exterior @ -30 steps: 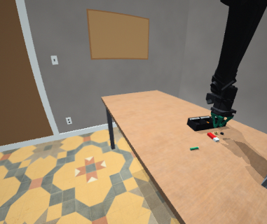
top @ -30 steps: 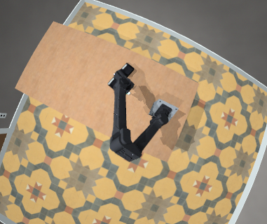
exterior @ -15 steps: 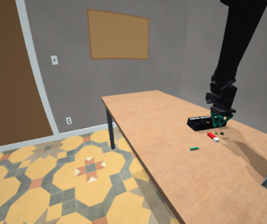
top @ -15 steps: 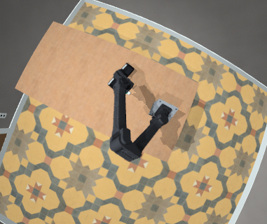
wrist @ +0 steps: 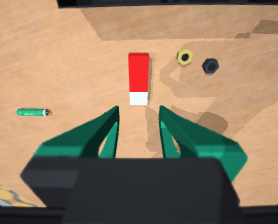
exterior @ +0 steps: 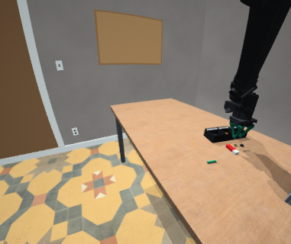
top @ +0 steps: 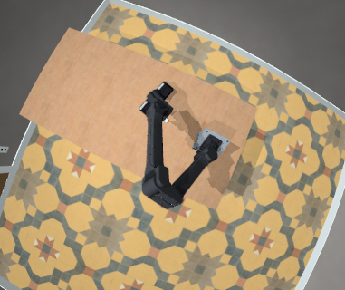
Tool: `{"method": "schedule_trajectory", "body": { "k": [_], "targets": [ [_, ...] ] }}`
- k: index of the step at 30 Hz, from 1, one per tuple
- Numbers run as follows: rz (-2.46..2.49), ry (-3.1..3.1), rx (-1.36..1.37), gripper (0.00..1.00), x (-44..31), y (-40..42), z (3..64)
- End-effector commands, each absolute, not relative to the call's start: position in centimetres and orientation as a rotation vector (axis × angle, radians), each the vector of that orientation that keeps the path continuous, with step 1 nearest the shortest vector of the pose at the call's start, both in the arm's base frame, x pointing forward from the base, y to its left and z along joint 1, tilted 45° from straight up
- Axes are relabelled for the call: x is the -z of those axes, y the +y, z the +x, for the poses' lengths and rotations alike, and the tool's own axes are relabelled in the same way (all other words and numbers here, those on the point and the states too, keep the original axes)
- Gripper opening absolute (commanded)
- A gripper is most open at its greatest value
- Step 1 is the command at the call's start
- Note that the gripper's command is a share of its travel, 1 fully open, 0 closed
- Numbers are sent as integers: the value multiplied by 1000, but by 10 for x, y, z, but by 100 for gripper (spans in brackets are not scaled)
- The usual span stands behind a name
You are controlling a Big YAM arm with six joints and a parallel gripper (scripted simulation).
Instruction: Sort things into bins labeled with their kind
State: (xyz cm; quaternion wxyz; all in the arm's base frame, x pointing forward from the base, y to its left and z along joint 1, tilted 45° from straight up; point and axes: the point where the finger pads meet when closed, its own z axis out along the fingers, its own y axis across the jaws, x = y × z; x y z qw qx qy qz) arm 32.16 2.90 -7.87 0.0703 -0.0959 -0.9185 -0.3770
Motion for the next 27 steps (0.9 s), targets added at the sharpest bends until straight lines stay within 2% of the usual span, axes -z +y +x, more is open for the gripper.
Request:
{"method": "schedule_trajectory", "body": {
  "k": [1,16,27],
  "targets": [
    [-310,-2812,1144,37,72,12,340],
    [-298,-2764,1137,37,107,59,318],
    [-281,-2802,1145,37,114,74,331]
  ]
}}
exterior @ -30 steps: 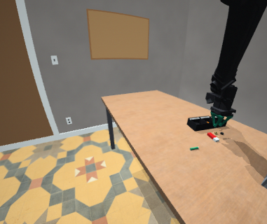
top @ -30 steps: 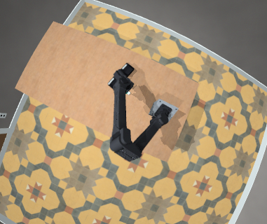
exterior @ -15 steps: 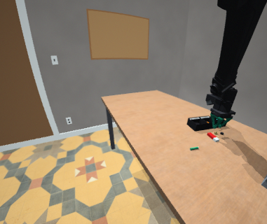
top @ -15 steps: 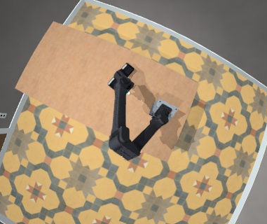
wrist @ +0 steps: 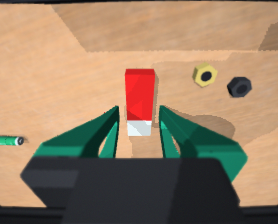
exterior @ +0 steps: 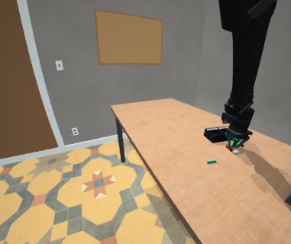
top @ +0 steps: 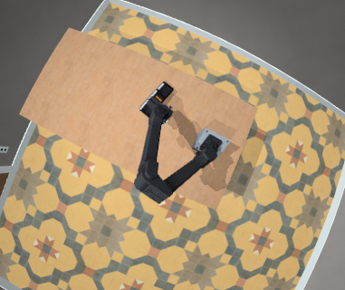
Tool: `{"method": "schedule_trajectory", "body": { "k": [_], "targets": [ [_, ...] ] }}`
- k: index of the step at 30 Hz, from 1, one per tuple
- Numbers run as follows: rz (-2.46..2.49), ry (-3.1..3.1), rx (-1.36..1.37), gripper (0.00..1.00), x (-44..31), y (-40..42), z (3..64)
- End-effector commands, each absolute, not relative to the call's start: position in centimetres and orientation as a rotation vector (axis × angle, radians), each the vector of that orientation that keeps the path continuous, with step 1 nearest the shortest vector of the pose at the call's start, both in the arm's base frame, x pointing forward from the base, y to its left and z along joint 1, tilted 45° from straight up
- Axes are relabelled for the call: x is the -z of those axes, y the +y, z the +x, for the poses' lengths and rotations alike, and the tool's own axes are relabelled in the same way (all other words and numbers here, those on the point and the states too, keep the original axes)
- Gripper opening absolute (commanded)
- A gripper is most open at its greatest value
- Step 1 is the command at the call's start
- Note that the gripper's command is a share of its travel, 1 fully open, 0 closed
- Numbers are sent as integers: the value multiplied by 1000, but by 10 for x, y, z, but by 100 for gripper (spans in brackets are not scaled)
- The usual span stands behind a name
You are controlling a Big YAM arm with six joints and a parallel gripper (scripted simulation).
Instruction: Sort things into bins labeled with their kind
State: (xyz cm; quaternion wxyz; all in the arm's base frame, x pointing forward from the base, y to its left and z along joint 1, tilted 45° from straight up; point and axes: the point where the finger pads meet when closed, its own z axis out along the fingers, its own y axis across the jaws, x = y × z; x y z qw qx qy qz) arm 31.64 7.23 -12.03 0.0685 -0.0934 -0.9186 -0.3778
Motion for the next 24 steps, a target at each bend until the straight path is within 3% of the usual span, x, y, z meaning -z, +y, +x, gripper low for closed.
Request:
{"method": "schedule_trajectory", "body": {
  "k": [1,24],
  "targets": [
    [-288,-2785,1140,37,119,76,326],
    [-282,-2786,1141,37,126,84,326]
  ]
}}
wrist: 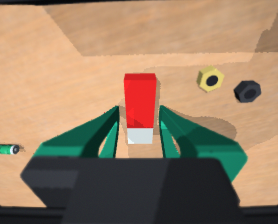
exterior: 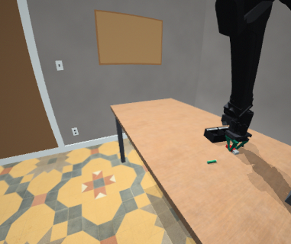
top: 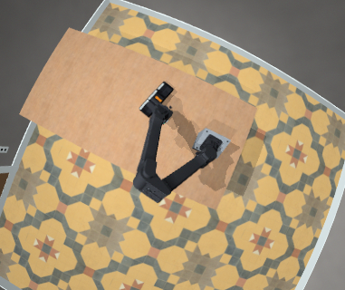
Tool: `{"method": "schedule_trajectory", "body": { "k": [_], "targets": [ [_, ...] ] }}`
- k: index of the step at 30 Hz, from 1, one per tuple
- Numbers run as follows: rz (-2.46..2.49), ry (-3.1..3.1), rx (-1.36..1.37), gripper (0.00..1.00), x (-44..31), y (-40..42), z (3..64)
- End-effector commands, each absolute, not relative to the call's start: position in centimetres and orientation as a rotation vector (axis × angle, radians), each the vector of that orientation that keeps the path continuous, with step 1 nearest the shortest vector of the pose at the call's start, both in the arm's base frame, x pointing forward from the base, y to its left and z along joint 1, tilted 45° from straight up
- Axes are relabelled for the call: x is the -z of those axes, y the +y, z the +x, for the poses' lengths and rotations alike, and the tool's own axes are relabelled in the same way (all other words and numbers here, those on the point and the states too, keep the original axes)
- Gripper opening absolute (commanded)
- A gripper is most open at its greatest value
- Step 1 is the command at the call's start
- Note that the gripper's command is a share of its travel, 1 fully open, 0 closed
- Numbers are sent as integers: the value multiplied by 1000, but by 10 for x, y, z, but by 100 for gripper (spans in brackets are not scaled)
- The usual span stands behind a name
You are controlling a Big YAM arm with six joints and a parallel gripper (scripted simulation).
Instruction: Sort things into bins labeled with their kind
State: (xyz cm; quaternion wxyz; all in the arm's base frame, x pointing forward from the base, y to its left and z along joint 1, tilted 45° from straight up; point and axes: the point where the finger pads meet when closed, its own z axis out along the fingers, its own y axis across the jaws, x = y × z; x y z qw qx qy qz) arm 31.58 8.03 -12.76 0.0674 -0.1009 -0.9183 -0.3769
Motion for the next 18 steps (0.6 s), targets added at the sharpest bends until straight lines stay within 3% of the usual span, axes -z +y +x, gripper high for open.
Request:
{"method": "schedule_trajectory", "body": {
  "k": [1,18],
  "targets": [
    [-282,-2786,1141,37,126,84,327],
    [-287,-2776,1138,37,128,84,330]
  ]
}}
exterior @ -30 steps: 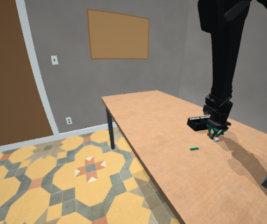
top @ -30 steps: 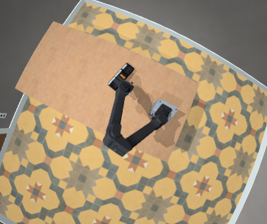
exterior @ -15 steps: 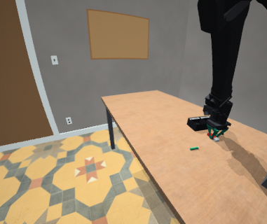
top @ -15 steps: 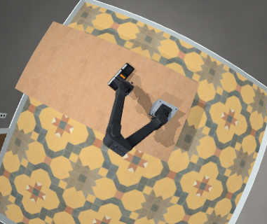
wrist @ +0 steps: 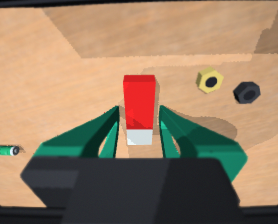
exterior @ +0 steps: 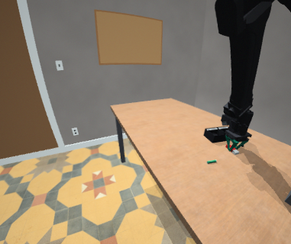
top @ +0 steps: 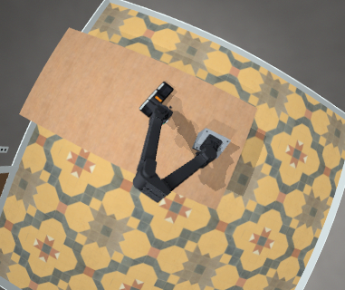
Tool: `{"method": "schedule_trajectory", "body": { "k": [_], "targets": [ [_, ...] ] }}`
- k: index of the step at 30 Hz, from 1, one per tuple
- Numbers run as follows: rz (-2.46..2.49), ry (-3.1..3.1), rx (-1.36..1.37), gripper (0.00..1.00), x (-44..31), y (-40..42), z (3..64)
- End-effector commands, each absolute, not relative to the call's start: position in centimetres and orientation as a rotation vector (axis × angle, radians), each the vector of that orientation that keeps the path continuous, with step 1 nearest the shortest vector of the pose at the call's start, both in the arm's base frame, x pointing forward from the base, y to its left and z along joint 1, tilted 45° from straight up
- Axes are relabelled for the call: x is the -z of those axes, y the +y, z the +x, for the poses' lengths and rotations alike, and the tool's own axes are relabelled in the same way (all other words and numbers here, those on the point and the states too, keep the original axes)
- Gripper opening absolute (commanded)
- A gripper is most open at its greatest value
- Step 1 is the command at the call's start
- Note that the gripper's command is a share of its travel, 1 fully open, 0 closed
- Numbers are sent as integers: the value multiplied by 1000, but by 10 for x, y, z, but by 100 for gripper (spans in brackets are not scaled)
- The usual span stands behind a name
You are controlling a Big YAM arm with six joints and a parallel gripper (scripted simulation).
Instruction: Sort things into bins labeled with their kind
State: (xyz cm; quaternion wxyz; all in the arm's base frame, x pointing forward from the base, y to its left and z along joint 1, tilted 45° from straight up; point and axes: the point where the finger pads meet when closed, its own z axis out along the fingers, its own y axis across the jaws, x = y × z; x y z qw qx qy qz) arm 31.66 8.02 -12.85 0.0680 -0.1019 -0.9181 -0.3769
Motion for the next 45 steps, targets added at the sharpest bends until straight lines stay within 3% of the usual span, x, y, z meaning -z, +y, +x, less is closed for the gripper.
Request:
{"method": "schedule_trajectory", "body": {
  "k": [1,5,6,45],
  "targets": [
    [-287,-2777,1138,37,128,84,331],
    [-284,-2781,1140,37,127,84,332],
    [-284,-2782,1140,18,127,84,332],
    [-301,-2818,1150,18,105,57,342]
  ]
}}
